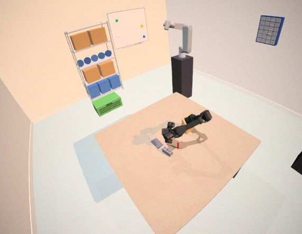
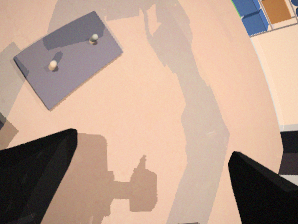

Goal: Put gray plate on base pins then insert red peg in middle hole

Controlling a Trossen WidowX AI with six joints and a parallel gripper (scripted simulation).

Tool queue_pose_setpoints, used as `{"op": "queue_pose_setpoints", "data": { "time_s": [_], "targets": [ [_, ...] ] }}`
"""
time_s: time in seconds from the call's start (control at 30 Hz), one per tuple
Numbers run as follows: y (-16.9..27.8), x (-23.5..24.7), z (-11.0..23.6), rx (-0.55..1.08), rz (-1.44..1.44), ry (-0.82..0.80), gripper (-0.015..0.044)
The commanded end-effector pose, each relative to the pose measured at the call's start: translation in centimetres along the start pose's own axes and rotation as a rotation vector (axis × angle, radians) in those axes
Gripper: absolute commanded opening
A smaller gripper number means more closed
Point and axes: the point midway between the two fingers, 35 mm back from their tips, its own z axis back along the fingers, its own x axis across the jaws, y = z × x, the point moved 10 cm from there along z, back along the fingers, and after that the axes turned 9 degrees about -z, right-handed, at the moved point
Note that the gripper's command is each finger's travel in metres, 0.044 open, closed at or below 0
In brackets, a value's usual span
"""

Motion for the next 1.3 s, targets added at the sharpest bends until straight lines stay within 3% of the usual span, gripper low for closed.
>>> {"op": "queue_pose_setpoints", "data": {
  "time_s": [0.0, 0.23, 0.57, 0.73, 1.27],
  "targets": [
    [-3.1, 1.9, 2.1, 0.292, -0.257, -0.167, 0.044],
    [-7.3, 3.3, 5.2, 0.746, -0.63, -0.333, 0.044],
    [-7.2, 3.4, 5.0, 0.758, -0.639, -0.336, 0.044],
    [-4.1, 6.4, 0.9, 0.76, -0.639, -0.337, 0.044],
    [-2.9, 7.5, -0.7, 0.761, -0.639, -0.337, 0.044]
  ]
}}
